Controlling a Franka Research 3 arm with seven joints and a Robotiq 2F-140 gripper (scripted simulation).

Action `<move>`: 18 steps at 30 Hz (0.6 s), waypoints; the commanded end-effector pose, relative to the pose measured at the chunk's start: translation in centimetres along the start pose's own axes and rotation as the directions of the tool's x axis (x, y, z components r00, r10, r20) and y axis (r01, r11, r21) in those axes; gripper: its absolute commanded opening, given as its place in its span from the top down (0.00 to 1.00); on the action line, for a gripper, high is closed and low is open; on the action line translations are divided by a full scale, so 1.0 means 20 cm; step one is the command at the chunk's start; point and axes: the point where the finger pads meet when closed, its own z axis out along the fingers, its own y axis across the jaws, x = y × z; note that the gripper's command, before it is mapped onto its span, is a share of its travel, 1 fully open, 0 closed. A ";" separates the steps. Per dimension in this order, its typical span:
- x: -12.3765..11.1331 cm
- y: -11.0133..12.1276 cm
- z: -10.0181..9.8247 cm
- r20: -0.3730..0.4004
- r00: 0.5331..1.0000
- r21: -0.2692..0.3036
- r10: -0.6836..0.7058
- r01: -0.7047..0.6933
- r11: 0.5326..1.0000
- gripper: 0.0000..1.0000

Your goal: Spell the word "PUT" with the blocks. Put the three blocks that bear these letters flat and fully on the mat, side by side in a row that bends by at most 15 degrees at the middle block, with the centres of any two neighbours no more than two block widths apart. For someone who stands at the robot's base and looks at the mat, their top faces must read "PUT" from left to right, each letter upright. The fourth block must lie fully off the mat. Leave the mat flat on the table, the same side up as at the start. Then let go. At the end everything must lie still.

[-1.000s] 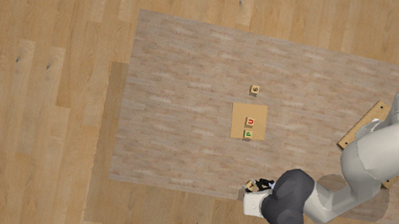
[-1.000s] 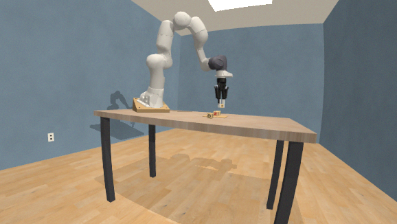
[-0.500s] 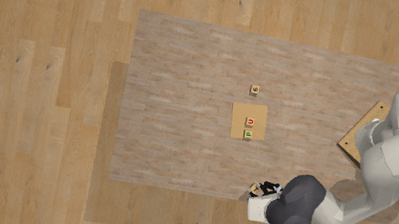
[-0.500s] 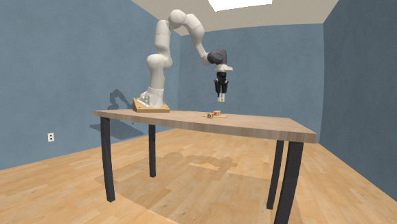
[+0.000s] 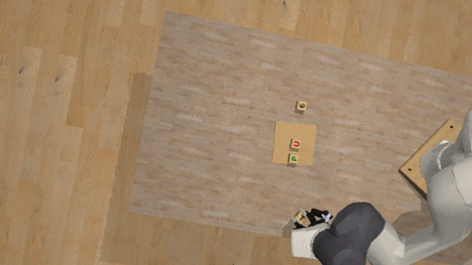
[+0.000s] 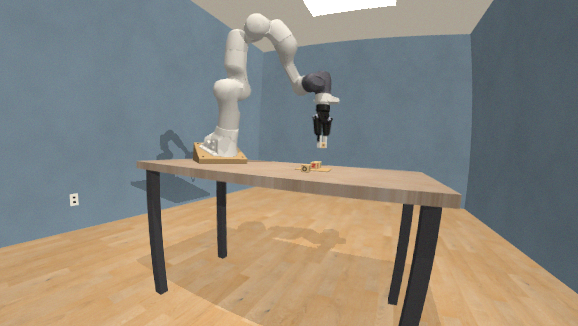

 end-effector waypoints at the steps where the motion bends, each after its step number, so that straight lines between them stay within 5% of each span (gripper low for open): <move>1: 0.04 0.04 0.01 0.000 0.990 -0.010 -0.138 0.138 0.990 0.84; 18: 0.15 0.12 0.02 -0.004 0.947 -0.024 -0.320 0.320 0.947 0.84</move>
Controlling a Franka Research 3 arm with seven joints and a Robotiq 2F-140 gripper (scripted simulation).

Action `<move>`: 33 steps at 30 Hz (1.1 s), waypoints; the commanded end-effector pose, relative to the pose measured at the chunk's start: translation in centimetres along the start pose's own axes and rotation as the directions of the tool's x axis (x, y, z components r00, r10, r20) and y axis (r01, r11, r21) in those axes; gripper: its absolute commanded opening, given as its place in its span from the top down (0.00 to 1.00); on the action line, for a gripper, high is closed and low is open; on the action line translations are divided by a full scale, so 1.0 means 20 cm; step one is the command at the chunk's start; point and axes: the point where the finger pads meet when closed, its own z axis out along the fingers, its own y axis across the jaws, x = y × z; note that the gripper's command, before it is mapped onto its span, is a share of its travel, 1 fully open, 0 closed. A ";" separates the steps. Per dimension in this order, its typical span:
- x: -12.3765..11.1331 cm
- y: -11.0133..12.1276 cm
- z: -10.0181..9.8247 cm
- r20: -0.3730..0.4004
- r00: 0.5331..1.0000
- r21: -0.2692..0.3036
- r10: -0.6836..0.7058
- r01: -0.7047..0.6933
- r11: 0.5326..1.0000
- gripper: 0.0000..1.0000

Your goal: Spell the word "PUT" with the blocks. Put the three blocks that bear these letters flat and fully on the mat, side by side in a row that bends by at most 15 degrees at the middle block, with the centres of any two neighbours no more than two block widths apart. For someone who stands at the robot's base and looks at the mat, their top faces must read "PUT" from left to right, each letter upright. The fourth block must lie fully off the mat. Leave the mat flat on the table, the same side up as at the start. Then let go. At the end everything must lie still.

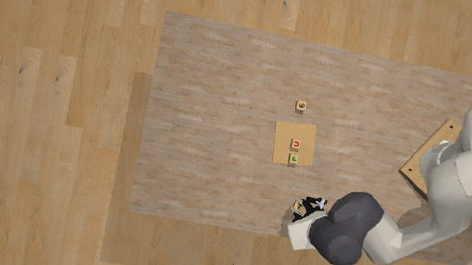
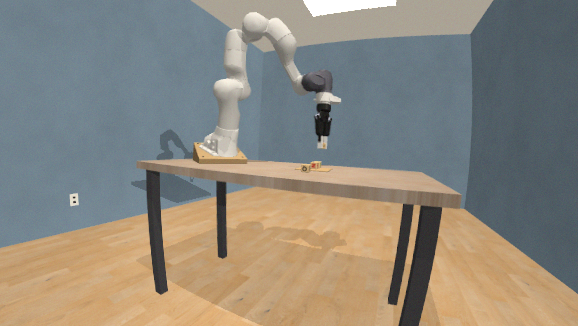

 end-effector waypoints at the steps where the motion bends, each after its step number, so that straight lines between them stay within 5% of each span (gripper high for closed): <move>1: 0.02 0.03 0.00 -0.003 0.990 -0.007 -0.138 0.138 0.990 0.84; 33: 0.18 0.24 0.01 0.001 0.878 -0.027 -0.478 0.478 0.878 0.84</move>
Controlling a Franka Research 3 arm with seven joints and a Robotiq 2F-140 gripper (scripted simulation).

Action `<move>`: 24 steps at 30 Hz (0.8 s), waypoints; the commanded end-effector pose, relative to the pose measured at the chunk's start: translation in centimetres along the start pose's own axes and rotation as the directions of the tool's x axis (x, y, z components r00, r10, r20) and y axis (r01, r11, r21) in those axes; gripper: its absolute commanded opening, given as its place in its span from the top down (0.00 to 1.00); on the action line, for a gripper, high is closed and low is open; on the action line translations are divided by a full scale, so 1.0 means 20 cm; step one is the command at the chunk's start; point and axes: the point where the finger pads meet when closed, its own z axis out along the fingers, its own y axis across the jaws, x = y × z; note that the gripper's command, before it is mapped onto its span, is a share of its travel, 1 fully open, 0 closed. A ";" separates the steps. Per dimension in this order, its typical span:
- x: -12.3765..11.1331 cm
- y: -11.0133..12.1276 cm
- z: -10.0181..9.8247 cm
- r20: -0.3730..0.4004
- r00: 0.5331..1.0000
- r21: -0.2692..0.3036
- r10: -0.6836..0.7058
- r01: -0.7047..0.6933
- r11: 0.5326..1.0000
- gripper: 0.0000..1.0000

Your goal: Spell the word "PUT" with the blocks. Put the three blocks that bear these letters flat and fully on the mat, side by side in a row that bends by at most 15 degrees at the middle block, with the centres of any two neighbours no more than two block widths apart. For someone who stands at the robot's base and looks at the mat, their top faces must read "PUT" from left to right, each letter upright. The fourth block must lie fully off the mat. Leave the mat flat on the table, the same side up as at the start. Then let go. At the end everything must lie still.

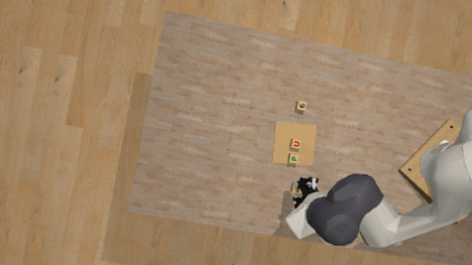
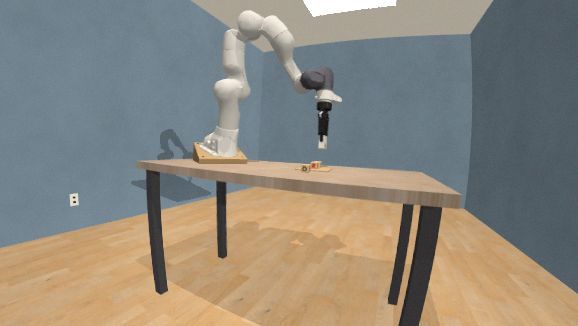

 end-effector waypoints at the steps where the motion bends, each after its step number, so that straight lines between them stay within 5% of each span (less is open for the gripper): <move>1: 0.00 0.03 0.00 0.001 0.990 -0.006 -0.138 0.138 0.990 0.84; 24: 0.04 0.19 0.00 0.005 0.929 -0.011 -0.369 0.369 0.929 0.84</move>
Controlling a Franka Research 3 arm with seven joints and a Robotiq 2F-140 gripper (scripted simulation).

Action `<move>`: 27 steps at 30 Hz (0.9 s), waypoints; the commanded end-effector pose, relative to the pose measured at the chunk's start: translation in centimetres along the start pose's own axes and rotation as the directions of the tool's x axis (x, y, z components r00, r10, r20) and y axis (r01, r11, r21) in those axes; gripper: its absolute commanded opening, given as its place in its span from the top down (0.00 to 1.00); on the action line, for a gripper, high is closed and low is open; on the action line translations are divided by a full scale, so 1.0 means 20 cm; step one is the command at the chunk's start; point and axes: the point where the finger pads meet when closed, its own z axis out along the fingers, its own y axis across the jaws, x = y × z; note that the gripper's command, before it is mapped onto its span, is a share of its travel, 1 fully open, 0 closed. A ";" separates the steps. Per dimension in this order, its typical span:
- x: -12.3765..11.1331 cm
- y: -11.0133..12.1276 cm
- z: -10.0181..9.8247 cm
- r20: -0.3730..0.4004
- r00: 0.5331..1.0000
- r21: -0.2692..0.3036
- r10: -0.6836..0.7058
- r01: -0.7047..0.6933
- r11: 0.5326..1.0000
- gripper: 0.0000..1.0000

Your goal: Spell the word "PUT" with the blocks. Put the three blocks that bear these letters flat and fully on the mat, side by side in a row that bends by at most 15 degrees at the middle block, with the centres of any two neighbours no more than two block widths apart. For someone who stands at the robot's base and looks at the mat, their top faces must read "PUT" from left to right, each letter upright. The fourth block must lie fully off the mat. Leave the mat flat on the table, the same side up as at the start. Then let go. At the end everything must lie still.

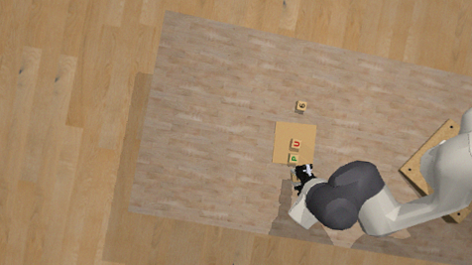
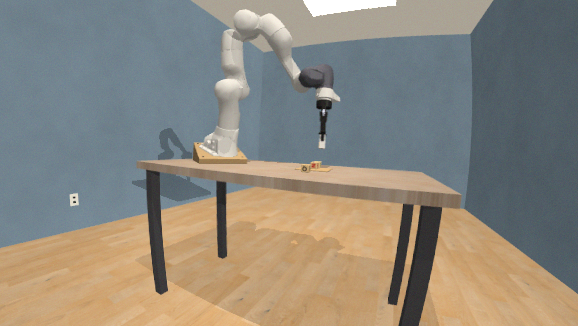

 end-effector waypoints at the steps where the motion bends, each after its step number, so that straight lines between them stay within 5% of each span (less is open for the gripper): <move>1: -0.01 0.03 0.00 0.003 0.990 -0.005 -0.138 0.138 0.990 0.84; 27: -0.04 0.22 0.00 0.004 0.906 -0.002 -0.423 0.423 0.906 0.84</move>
